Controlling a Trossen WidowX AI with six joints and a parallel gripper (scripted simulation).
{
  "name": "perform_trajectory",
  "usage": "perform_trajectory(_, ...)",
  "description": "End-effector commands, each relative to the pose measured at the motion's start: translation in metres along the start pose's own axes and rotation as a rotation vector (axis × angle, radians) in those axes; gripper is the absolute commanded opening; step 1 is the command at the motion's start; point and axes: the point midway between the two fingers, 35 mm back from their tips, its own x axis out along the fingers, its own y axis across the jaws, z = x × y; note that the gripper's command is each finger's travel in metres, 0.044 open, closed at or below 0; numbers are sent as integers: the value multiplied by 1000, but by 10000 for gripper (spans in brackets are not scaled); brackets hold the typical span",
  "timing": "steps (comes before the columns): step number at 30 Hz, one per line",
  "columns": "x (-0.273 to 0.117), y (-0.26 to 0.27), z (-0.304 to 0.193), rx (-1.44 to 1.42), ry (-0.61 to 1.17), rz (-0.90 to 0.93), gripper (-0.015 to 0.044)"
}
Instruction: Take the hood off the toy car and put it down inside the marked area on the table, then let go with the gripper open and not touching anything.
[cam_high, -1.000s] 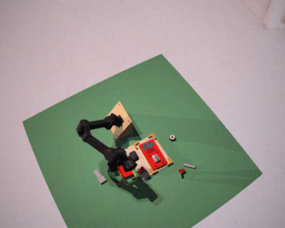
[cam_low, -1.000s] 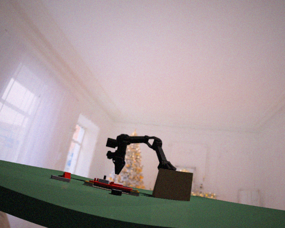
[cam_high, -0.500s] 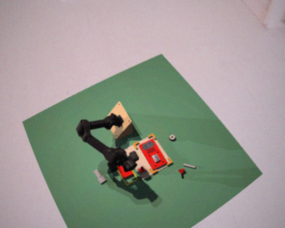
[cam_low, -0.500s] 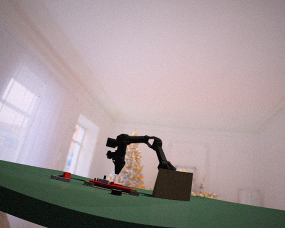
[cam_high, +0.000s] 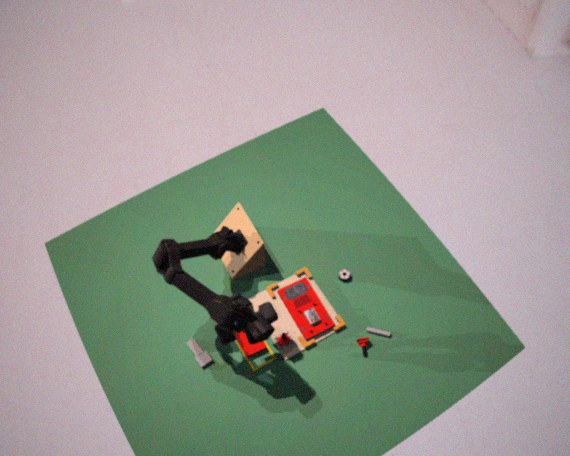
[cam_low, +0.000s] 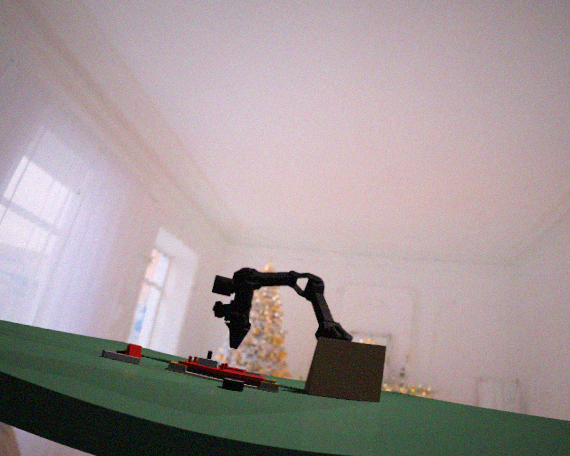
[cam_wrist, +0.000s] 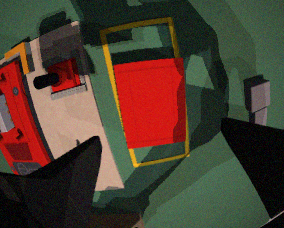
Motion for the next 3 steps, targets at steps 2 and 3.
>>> perform_trajectory(2,-1,0,0,5,0,2,440)
perform_trajectory(3,-1,0,0,5,0,2,440)
